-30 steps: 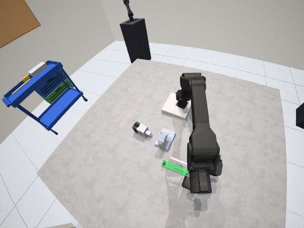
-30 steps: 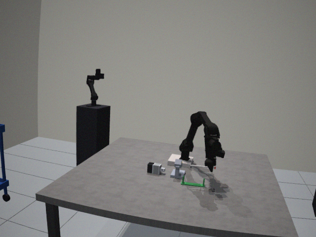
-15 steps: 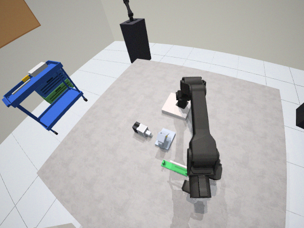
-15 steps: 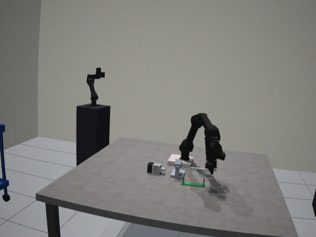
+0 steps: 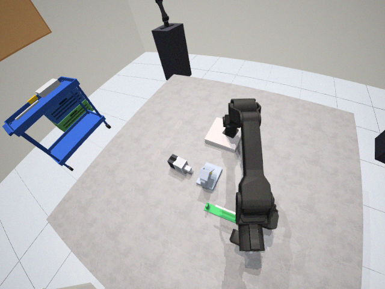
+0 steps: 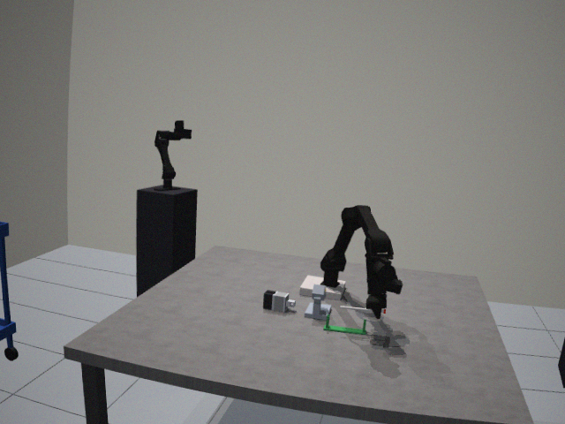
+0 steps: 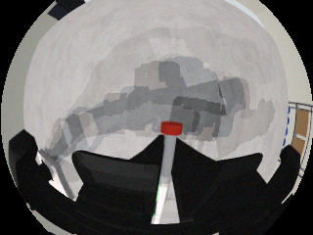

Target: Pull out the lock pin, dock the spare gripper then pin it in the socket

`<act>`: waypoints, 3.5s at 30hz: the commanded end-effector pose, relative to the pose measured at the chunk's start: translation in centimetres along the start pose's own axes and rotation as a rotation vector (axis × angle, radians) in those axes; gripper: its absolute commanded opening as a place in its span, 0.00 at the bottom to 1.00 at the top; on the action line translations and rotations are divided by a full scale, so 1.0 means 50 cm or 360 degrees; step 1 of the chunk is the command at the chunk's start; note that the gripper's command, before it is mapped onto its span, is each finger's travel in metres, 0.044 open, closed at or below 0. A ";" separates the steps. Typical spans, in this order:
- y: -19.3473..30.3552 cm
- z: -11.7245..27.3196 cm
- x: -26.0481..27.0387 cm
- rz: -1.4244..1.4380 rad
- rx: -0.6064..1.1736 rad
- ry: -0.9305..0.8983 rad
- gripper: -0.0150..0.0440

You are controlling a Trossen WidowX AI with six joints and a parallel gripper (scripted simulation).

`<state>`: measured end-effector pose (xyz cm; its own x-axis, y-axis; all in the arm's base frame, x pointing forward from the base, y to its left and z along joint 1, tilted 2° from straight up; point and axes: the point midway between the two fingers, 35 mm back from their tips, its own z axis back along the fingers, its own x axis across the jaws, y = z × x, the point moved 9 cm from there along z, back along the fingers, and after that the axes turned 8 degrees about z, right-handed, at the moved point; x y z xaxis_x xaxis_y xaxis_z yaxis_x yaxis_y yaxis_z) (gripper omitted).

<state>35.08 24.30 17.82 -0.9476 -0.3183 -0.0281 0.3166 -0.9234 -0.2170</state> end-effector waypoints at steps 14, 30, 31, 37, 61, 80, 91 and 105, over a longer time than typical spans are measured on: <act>0.009 -0.054 -0.002 0.0005 0.0001 -0.0004 0.25; 0.013 -0.070 -0.002 0.0002 0.0002 -0.0008 0.30; 0.013 -0.070 -0.002 0.0002 0.0002 -0.0008 0.34; 0.013 -0.070 -0.002 0.0002 0.0002 -0.0008 0.59; -0.004 0.023 0.004 -0.0007 0.0009 -0.0035 0.59; 0.003 0.080 0.007 -0.0006 0.0019 -0.0030 0.73; 0.089 0.195 0.031 0.0035 0.0079 0.0070 0.56; 0.115 0.056 0.026 0.0035 0.0079 0.0070 0.56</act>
<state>35.78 18.00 19.94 -0.9424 -0.3290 -0.0606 0.3345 -0.9267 -0.1711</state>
